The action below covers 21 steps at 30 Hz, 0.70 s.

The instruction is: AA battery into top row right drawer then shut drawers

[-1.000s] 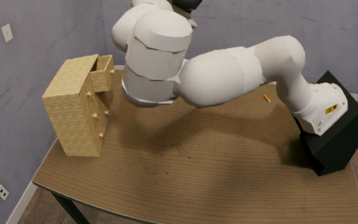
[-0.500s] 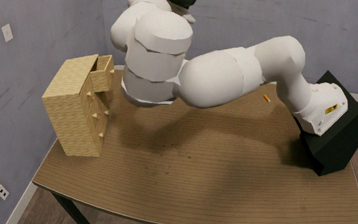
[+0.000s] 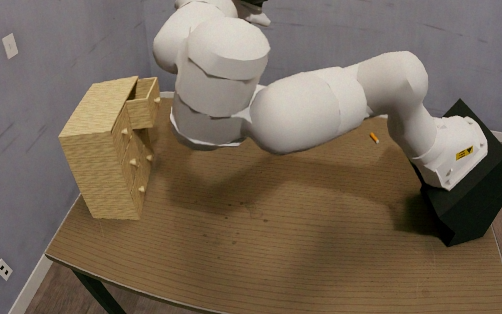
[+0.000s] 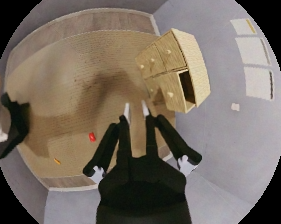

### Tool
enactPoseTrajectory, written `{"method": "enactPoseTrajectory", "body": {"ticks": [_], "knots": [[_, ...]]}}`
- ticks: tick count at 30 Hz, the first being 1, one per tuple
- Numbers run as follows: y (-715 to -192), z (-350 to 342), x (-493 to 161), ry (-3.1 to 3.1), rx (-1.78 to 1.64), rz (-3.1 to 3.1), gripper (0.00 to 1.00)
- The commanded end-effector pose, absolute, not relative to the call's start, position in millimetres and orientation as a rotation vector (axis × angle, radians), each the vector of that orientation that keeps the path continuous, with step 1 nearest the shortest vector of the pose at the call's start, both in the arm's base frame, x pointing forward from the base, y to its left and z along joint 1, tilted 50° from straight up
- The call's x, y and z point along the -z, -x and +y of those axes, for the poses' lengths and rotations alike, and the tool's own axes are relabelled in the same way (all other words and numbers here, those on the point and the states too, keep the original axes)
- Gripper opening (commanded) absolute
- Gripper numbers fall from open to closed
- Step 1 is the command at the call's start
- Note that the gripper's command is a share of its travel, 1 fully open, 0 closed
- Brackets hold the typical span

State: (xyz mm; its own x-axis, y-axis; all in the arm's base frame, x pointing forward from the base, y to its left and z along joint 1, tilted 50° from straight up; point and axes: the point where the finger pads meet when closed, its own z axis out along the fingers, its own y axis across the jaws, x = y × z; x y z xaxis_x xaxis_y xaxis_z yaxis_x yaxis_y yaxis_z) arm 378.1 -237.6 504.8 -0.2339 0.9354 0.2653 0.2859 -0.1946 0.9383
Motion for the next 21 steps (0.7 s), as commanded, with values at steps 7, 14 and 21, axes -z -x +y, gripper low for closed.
{"method": "enactPoseTrajectory", "body": {"ticks": [7,14,21], "knots": [[-370.8,-237.7,-502.6,-1.68,-1.542,1.408,0.28],[-363.1,-239.9,-501.5,-1.816,-1.56,1.356,0.28],[-357.4,-241.6,-500.7,-1.911,-1.568,1.312,0.28]]}}
